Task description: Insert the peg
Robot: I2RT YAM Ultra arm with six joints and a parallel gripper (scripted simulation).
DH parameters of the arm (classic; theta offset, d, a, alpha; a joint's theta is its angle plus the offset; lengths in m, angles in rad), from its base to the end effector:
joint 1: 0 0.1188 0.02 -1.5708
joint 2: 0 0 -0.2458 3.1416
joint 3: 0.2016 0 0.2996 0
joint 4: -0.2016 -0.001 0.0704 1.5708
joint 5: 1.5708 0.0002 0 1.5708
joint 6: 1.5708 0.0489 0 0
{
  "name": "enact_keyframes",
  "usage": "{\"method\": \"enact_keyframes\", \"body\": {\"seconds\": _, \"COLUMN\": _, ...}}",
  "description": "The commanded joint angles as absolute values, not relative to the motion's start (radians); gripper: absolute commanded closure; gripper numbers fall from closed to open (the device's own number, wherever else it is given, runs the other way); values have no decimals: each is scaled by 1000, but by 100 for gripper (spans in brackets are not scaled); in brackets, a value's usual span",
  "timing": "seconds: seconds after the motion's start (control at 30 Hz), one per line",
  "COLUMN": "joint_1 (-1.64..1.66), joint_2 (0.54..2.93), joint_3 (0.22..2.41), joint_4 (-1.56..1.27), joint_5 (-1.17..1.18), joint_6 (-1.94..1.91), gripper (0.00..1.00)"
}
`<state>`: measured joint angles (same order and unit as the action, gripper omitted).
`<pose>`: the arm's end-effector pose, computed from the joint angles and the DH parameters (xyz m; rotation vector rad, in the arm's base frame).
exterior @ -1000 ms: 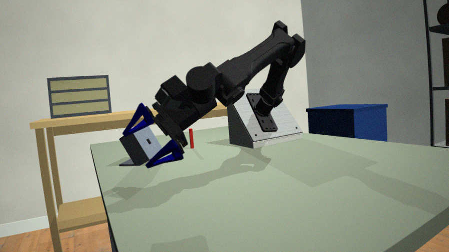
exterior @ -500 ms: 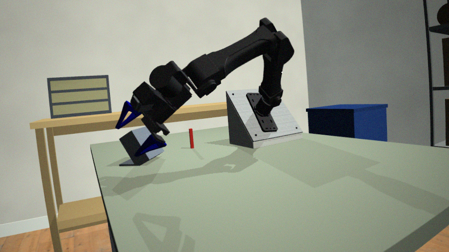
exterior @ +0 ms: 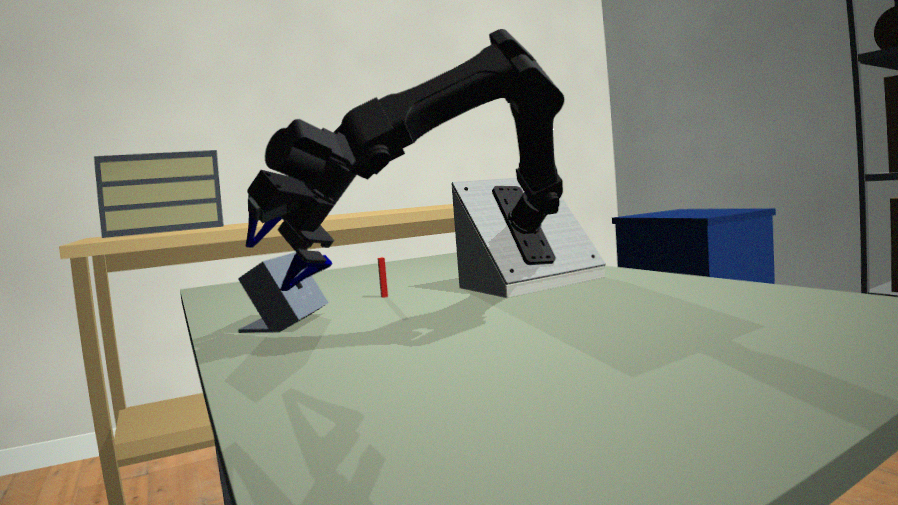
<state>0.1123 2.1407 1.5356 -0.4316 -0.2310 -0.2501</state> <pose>0.4836 0.0668 0.1064 -0.5461 2.5261 0.2503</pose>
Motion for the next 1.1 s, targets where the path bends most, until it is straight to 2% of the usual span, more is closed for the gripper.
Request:
{"method": "enact_keyframes", "body": {"seconds": 0.0, "joint_1": 45, "joint_2": 2152, "joint_3": 1516, "joint_4": -490, "joint_5": -272, "joint_6": -311, "gripper": 0}}
{"method": "enact_keyframes", "body": {"seconds": 1.07, "joint_1": -394, "joint_2": 2385, "joint_3": 1391, "joint_4": -848, "joint_5": -510, "joint_6": -599, "gripper": 0}}
